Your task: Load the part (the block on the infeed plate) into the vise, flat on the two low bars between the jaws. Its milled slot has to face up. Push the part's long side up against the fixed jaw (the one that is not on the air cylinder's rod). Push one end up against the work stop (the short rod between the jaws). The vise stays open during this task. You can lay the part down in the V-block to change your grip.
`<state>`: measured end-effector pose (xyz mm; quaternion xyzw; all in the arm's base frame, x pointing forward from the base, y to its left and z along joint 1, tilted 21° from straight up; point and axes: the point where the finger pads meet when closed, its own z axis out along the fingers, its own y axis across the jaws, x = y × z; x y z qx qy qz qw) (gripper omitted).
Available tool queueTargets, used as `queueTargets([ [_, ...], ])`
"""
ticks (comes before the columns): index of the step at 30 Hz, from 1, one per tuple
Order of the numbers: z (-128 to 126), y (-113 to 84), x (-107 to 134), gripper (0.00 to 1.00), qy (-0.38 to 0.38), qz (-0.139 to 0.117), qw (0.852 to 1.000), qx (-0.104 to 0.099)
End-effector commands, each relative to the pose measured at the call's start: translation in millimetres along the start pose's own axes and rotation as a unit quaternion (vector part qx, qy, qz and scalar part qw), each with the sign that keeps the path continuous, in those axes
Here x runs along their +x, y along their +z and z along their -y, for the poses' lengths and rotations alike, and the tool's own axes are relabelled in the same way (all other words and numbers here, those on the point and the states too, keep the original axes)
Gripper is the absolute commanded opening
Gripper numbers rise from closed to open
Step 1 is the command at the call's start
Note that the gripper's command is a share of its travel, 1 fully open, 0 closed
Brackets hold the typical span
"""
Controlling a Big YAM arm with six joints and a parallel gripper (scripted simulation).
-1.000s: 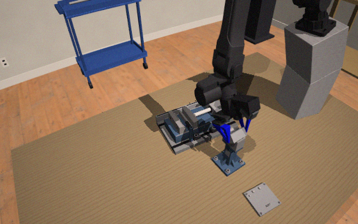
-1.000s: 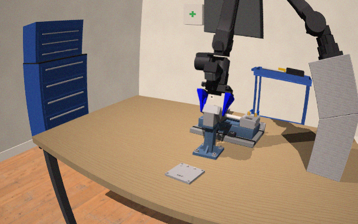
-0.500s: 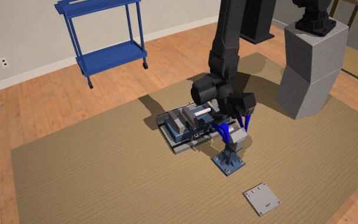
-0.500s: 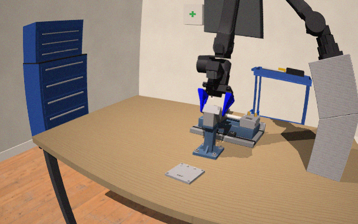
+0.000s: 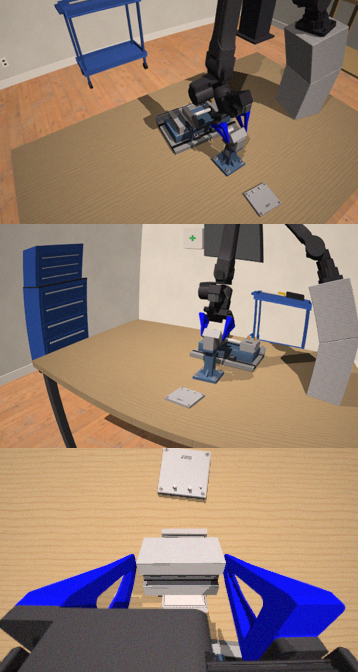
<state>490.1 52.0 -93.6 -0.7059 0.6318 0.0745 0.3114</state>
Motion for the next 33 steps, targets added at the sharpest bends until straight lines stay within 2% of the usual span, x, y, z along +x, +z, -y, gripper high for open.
queueTargets([
  [1, 3.1, -1.1, 7.2, 0.81, 0.0, 0.006, 1.0, -0.001],
  [7, 8.3, -5.7, 4.8, 0.81, -0.005, 0.021, 1.0, 0.005],
  [9, 2.5, -0.8, 7.4, 0.81, 0.0, 0.026, 1.0, -0.001],
  [13, 2.3, -0.6, 7.5, 0.81, 0.0, 0.03, 1.0, -0.002],
  [14, 15.9, -13.1, 0.0, 0.81, -0.012, 0.03, 0.999, 0.013],
  [15, 17.1, -13.7, 0.7, 0.81, -0.012, 0.032, 0.999, 0.015],
  [21, 2.1, -0.6, 7.6, 0.81, 0.0, 0.044, 0.999, -0.002],
  [25, 8.4, -6.1, 4.8, 0.81, -0.005, 0.048, 0.999, 0.005],
  [28, 3.4, -1.7, 7.0, 0.81, -0.001, 0.052, 0.999, 0.0],
  [33, 7.5, -5.9, 4.7, 0.81, -0.004, 0.054, 0.999, 0.005],
])
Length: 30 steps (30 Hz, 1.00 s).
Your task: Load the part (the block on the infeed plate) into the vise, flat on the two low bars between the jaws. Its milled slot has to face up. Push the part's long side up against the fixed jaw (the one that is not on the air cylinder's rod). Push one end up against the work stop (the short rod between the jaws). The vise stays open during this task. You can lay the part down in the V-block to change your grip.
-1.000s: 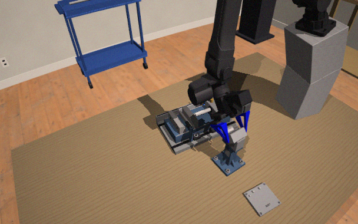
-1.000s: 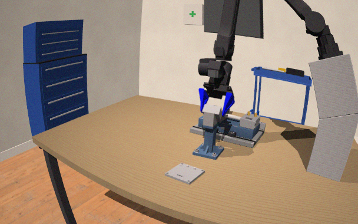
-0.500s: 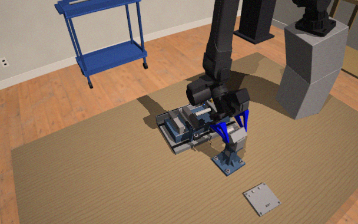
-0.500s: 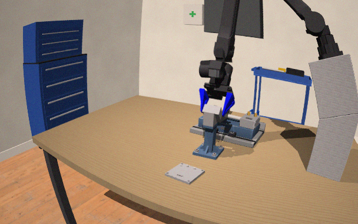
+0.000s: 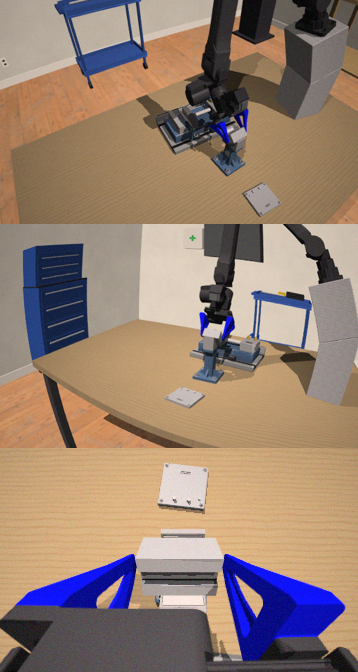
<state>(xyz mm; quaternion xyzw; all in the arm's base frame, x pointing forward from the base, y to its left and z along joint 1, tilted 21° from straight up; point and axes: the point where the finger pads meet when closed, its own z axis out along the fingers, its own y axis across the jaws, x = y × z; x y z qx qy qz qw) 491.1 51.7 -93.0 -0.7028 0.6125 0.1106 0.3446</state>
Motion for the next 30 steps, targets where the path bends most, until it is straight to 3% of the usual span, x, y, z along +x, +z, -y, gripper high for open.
queueTargets([
  [1, 5.3, -5.0, 4.8, 0.81, -0.001, 0.002, 1.0, 0.003],
  [30, 4.6, -3.9, 5.0, 0.81, 0.001, 0.007, 1.0, 0.002],
])
